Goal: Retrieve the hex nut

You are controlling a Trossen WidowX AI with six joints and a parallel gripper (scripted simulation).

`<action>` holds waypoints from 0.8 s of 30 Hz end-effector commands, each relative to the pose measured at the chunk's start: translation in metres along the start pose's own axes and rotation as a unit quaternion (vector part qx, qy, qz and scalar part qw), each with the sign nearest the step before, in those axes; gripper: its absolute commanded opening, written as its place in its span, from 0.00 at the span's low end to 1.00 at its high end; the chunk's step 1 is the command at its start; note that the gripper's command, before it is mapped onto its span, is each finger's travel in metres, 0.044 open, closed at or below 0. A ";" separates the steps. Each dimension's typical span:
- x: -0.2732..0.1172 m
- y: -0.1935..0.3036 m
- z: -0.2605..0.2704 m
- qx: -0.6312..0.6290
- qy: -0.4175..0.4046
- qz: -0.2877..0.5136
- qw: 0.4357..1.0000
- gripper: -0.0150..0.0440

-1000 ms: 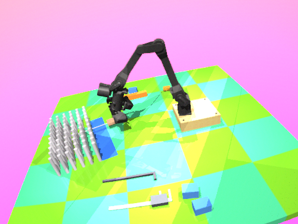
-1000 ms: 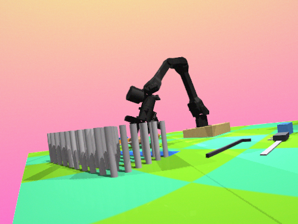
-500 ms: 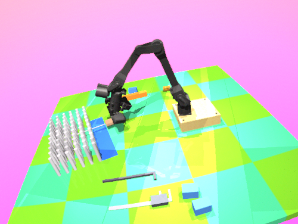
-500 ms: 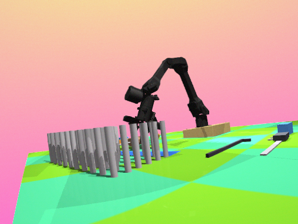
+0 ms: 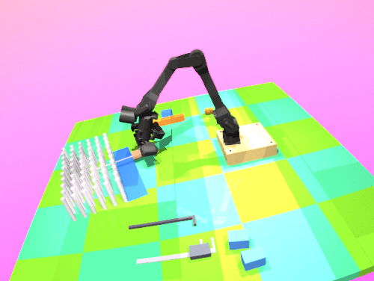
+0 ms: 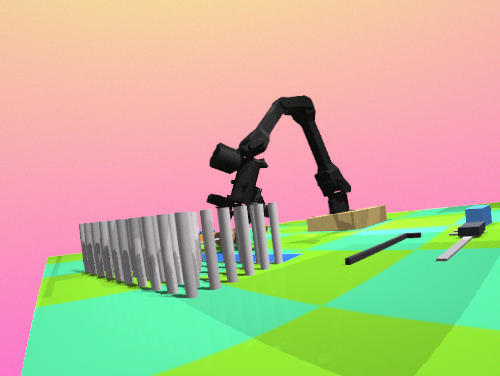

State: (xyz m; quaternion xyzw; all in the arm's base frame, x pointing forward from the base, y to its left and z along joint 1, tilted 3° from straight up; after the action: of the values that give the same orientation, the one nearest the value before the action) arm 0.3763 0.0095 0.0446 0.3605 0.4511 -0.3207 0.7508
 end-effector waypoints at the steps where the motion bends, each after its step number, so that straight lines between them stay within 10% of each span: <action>1: -0.001 0.001 -0.001 0.001 -0.003 0.002 1.000 0.25; 24: 0.001 0.014 -0.002 0.002 -0.003 0.003 1.000 0.25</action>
State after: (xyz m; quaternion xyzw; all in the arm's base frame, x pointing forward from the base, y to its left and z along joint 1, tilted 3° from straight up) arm 0.3838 0.0178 0.0440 0.3606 0.4513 -0.3200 0.7509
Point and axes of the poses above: the point midway between the two fingers, 35 mm back from their tips, its own x axis out along the fingers, its own z axis across the jaws, y = z × x, the point moved 2 cm from there along -x, back along the fingers, and after that the axes turned 2 degrees about -x, right-handed, at the moved point
